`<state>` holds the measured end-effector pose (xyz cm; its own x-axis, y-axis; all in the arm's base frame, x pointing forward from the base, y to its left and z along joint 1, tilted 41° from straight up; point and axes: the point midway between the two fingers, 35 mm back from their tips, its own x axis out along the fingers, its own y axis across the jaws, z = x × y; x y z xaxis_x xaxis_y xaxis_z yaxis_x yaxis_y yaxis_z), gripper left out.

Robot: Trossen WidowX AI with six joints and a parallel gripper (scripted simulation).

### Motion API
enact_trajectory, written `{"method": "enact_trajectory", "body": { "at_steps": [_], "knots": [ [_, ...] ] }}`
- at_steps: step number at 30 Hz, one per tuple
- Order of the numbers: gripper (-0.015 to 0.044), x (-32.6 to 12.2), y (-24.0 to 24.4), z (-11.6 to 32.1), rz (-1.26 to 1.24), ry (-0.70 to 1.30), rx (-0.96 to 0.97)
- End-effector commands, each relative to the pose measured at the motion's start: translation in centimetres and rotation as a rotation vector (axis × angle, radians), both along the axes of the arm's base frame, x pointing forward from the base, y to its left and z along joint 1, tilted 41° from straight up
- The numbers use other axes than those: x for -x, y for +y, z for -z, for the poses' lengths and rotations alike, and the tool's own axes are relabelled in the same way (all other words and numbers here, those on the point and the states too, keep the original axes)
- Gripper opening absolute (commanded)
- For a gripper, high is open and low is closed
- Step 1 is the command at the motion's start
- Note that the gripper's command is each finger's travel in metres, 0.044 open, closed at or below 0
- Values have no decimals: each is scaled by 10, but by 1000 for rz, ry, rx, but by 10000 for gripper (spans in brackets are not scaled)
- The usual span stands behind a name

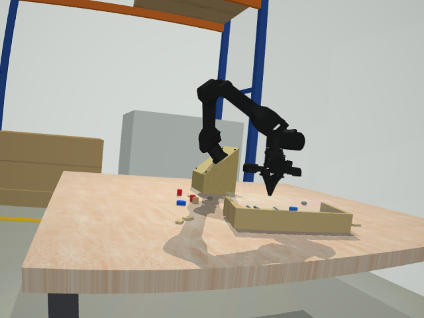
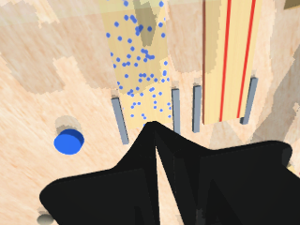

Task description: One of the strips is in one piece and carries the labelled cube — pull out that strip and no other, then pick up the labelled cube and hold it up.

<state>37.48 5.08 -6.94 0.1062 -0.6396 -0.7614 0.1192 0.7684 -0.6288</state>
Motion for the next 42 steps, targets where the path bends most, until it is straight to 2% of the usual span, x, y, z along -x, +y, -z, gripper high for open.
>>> {"method": "enact_trajectory", "body": {
  "at_steps": [1,24,42],
  "knots": [
    [0,0,-4,4,-5,3,5],
    [0,-6,-28,32,-5,3,8],
    [0,-6,-30,33,-5,3,8]
  ]
}}
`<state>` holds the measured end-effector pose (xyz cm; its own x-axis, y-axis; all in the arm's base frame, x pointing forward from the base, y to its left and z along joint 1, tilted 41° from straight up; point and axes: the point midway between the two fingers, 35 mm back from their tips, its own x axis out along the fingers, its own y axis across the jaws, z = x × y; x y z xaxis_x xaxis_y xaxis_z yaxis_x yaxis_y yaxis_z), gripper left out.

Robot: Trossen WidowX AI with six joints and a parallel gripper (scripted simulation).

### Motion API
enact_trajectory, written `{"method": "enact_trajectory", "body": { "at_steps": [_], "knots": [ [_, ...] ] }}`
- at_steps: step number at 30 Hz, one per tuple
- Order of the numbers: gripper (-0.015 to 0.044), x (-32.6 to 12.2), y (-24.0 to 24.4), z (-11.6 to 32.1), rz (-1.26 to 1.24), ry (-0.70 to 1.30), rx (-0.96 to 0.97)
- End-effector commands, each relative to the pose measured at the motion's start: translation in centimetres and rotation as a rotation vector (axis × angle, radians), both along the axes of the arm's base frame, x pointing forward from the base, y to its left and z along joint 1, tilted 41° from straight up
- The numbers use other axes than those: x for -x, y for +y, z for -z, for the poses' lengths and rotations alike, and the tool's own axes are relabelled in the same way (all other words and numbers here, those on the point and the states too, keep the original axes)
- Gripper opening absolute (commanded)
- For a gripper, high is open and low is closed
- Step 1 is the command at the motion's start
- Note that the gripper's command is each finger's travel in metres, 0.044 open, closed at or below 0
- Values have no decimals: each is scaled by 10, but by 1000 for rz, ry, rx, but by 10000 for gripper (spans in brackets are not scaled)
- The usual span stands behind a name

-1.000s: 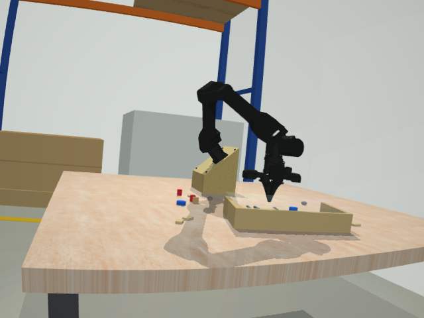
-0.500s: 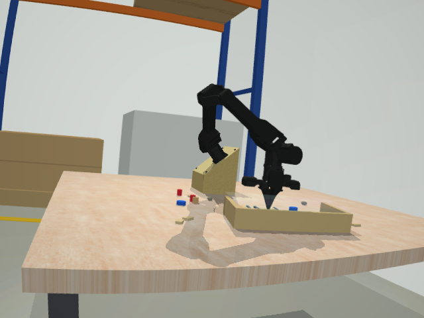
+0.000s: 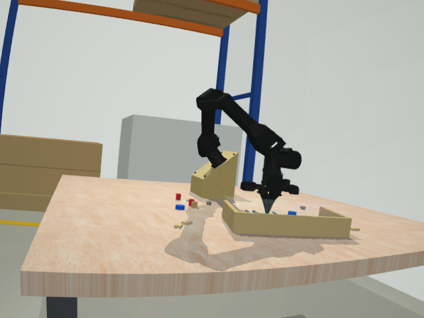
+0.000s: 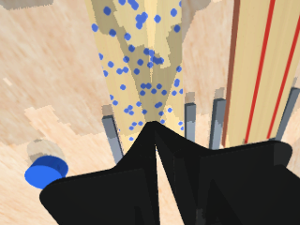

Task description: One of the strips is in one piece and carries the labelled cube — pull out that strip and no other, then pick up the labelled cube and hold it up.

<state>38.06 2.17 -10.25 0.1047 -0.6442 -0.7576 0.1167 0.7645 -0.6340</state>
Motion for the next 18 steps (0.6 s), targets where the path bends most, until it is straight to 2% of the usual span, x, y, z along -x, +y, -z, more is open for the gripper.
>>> {"method": "enact_trajectory", "body": {
  "at_steps": [1,18],
  "knots": [
    [0,0,0,0,-4,0,2],
    [0,-1,-2,2,-4,0,2]
  ]
}}
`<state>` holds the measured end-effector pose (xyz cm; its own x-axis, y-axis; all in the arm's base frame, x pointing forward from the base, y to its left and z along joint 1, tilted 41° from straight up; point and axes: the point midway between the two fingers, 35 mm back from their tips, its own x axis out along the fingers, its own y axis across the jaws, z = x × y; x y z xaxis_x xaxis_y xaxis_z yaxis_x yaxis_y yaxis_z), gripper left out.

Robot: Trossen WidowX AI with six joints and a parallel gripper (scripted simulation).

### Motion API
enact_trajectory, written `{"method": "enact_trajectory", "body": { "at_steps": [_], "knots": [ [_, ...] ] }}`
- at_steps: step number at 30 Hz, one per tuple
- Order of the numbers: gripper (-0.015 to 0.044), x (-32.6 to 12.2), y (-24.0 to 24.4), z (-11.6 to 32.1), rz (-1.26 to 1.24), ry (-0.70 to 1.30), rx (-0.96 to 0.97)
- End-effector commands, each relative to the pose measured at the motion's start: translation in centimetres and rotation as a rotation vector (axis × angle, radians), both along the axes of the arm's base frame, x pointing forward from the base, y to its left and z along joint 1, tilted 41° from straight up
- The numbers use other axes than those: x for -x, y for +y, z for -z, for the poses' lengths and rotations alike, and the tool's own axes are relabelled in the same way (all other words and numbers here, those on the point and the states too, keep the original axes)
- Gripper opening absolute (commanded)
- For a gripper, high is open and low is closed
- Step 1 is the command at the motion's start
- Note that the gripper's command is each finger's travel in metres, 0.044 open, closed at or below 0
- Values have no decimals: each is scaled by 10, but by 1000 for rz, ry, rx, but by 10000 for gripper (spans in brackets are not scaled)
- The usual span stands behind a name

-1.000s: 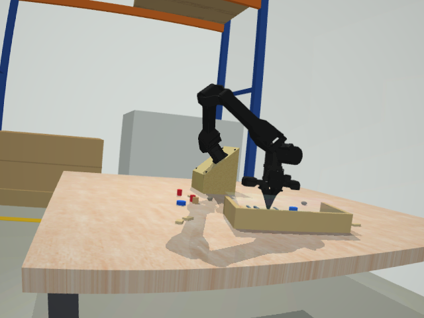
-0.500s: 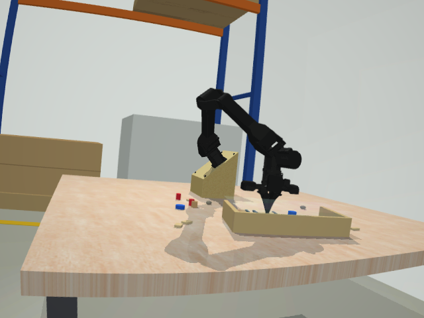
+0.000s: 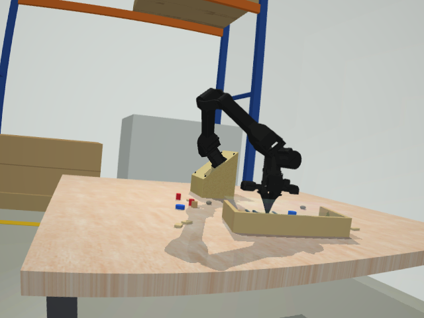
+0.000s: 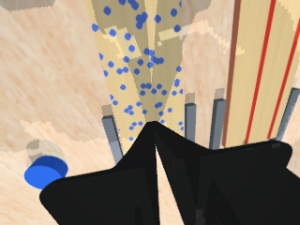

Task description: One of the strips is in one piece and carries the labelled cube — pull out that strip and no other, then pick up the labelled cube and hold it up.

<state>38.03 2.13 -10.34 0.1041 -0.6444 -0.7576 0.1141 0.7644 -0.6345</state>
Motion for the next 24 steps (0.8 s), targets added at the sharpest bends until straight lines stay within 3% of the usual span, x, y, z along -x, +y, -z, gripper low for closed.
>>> {"method": "enact_trajectory", "body": {
  "at_steps": [1,24],
  "knots": [
    [0,-1,-1,1,-2,-2,2],
    [0,26,0,5,-2,0,1]
  ]
}}
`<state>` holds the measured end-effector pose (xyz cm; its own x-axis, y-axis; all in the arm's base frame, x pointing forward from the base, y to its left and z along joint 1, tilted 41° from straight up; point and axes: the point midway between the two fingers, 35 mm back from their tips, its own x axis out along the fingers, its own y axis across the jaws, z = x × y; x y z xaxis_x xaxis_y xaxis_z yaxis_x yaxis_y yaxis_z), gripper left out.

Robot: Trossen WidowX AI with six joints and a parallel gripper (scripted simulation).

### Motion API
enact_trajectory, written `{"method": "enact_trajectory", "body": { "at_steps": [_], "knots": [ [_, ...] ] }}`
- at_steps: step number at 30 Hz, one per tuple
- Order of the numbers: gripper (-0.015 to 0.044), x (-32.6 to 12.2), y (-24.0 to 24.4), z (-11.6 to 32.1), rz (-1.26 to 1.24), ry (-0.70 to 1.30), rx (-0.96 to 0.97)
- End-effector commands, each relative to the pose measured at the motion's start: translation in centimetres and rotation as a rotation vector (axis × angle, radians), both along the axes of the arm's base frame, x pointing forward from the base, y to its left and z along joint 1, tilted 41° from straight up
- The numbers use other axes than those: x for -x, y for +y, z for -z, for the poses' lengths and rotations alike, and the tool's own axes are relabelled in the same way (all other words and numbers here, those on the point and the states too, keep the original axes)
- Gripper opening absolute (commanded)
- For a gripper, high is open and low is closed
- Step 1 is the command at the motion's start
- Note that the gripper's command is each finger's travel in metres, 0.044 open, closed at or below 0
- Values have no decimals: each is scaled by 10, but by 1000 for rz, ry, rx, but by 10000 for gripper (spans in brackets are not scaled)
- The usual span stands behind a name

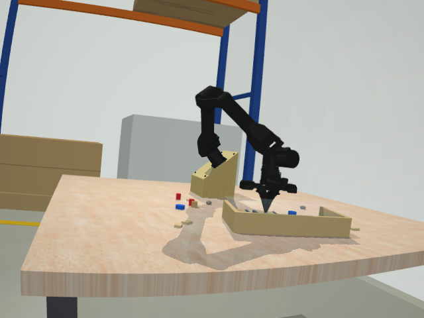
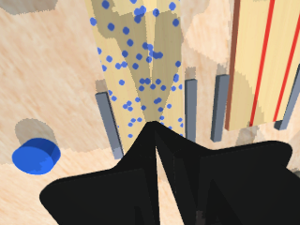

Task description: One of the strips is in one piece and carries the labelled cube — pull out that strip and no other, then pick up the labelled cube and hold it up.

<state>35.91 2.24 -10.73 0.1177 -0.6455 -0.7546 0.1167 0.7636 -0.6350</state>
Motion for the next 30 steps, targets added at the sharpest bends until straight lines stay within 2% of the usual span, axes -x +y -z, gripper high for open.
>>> {"method": "enact_trajectory", "body": {
  "at_steps": [1,13,30],
  "knots": [
    [0,4,0,1,5,12,-1],
    [0,-2,4,-6,5,12,-1],
    [0,23,0,5,5,13,-1]
  ]
}}
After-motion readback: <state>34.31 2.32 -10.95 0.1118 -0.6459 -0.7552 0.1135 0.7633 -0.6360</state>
